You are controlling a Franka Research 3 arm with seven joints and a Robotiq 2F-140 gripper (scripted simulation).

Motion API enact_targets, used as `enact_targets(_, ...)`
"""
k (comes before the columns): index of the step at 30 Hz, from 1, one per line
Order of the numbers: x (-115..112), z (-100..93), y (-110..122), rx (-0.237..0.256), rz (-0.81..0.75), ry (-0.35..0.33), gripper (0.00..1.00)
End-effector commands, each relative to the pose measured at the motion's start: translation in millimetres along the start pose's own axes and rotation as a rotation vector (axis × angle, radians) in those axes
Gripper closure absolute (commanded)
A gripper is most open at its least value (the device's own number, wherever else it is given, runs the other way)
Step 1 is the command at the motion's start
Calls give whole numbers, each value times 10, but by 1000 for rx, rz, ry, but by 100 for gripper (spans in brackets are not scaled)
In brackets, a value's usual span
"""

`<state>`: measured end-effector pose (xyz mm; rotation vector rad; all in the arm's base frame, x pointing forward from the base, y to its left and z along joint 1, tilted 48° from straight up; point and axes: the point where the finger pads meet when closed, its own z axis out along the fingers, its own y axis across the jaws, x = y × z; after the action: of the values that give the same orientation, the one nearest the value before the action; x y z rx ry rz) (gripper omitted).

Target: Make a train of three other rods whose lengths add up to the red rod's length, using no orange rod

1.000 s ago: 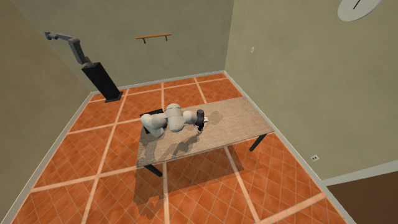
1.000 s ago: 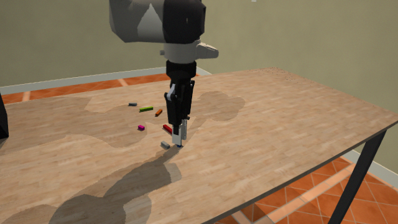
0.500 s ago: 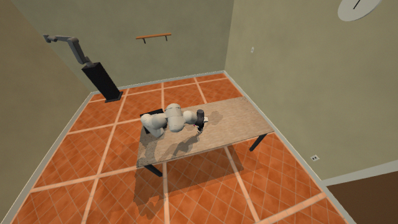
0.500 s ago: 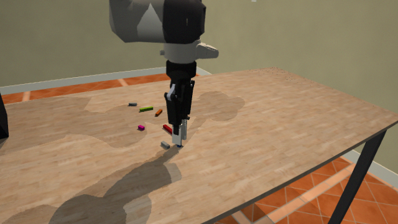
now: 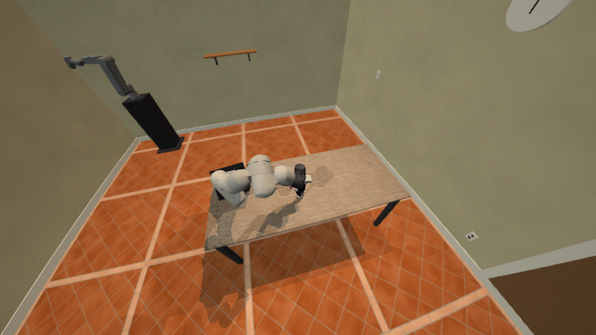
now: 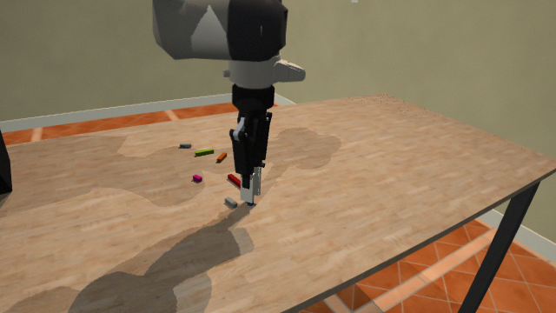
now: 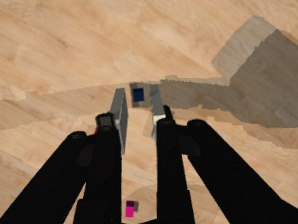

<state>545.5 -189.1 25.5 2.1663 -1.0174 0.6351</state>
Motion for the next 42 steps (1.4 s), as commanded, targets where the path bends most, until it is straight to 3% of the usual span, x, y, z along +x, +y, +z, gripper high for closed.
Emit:
enact_targets(1,12,8,3,0,2,1,85)
enact_targets(42,12,176,3,0,2,1,85)
